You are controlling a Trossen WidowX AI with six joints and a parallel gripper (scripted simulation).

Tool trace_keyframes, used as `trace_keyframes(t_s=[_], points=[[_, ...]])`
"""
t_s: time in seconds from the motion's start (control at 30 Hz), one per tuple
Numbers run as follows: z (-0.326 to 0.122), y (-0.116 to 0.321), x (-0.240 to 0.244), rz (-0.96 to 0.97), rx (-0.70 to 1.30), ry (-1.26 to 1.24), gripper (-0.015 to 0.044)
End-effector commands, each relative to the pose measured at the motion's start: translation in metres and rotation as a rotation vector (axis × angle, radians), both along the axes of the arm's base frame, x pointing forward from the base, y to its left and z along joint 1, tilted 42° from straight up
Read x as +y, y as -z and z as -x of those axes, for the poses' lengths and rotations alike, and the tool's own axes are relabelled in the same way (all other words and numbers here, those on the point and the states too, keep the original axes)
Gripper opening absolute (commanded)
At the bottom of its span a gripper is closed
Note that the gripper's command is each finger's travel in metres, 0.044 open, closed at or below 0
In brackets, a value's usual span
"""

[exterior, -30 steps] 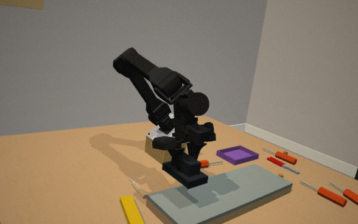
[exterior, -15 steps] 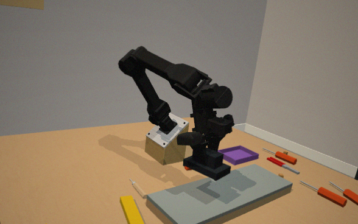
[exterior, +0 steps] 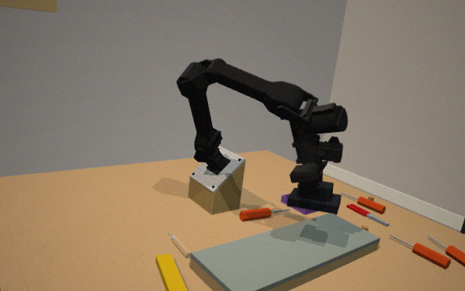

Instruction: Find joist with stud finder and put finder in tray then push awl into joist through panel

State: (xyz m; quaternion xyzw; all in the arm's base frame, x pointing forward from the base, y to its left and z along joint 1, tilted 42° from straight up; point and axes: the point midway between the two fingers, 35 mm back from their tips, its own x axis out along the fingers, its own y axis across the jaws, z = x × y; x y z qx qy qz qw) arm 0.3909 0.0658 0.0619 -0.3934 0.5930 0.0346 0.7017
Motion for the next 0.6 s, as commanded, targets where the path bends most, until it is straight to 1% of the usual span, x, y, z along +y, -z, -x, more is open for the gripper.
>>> trace_keyframes(t_s=[0.0,0.27,0.57], points=[[0.009,0.025,0.033,-0.013,0.061,-0.085,0.0000],[0.036,0.070,0.088,-0.018,0.175,-0.237,0.0000],[0.081,0.119,0.139,-0.007,0.304,-0.399,0.0000]])
